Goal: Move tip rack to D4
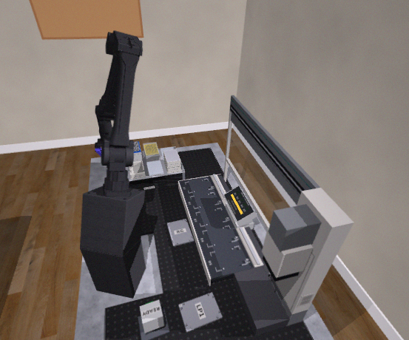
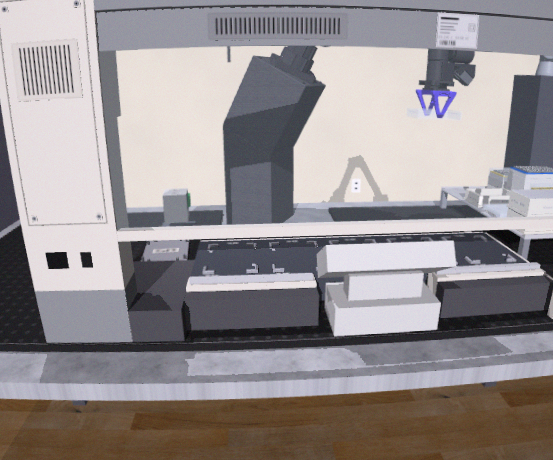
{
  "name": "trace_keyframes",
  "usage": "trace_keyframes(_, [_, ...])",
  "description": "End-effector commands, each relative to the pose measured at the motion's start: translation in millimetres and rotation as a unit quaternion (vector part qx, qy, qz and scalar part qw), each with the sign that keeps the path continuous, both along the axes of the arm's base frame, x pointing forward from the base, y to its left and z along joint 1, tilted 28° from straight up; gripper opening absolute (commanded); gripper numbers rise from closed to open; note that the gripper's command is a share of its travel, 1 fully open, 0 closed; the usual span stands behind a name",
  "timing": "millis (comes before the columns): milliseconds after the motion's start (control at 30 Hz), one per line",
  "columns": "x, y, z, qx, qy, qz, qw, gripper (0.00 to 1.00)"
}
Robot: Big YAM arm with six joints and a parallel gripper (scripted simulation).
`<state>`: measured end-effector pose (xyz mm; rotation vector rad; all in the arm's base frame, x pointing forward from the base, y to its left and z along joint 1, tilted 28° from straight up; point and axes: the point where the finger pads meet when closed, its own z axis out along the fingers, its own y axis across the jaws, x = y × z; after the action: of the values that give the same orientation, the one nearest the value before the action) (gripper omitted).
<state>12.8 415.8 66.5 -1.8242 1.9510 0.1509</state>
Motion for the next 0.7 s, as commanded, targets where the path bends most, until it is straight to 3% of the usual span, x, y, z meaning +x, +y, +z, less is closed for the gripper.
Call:
trace_keyframes(0, [-9.8, 6.8, 15.7, 0.033, 0.004, 0.005, 0.999, 0.00])
trace_keyframes(67, [-11.6, 22.4, 30.8, 0.050, 0.005, 0.007, 0.999, 0.00])
trace_keyframes(200, [-10.4, 11.6, 16.3, 0.033, 0.003, 0.007, 0.999, 0.00])
trace_keyframes(233, [5.5, 5.9, 16.5, 0.030, 0.001, 0.002, 1.000, 0.00])
trace_keyframes(400, [29.9, 12.0, 32.1, 0.042, 0.000, 0.002, 0.999, 0.00])
trace_keyframes(667, [59.6, 0.6, 32.3, 0.032, -0.002, 0.002, 0.999, 0.00])
